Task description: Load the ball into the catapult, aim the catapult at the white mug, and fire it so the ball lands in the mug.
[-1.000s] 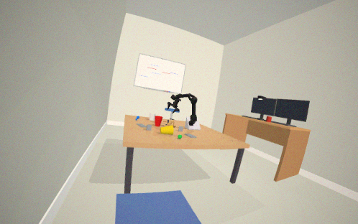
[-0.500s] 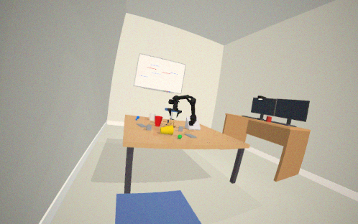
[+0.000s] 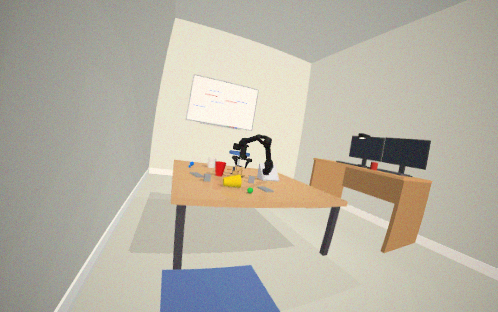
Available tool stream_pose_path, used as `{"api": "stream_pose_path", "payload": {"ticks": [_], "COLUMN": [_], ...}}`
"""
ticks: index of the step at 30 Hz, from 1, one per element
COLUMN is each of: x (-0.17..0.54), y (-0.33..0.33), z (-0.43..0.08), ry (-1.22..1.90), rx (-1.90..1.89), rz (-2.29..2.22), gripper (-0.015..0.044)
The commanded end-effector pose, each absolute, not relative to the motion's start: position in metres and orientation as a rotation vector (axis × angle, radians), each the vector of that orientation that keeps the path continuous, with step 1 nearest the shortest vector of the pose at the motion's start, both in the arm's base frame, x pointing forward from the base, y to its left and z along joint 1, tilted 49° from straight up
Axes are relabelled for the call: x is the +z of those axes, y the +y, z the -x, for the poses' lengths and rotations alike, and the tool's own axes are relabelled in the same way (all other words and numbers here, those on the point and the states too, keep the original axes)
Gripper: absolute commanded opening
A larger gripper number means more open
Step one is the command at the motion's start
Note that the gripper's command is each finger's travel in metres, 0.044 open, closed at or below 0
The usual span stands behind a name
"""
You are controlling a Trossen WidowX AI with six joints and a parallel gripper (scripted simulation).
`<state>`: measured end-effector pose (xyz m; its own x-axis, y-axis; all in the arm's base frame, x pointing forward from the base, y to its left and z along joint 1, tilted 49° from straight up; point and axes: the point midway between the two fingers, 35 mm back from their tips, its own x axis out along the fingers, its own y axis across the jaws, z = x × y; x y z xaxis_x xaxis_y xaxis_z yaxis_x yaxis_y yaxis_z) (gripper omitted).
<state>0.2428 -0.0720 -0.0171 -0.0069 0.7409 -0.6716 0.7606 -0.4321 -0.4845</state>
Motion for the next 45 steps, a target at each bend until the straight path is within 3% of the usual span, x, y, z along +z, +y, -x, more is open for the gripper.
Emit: {"api": "stream_pose_path", "payload": {"ticks": [1,30,41,45], "x": [-0.022,-0.051,-0.049,-0.049], "y": [-0.065,-0.031,-0.034,-0.034], "z": [-0.242,-0.243,-0.244,-0.244], "ry": [1.667,1.671,1.669,1.669], "rx": [-1.465,-1.463,-1.460,-1.460], "rz": [-2.204,-2.206,-2.197,-2.197], "gripper": [0.0440,0.0440,0.0151,0.0125]}}
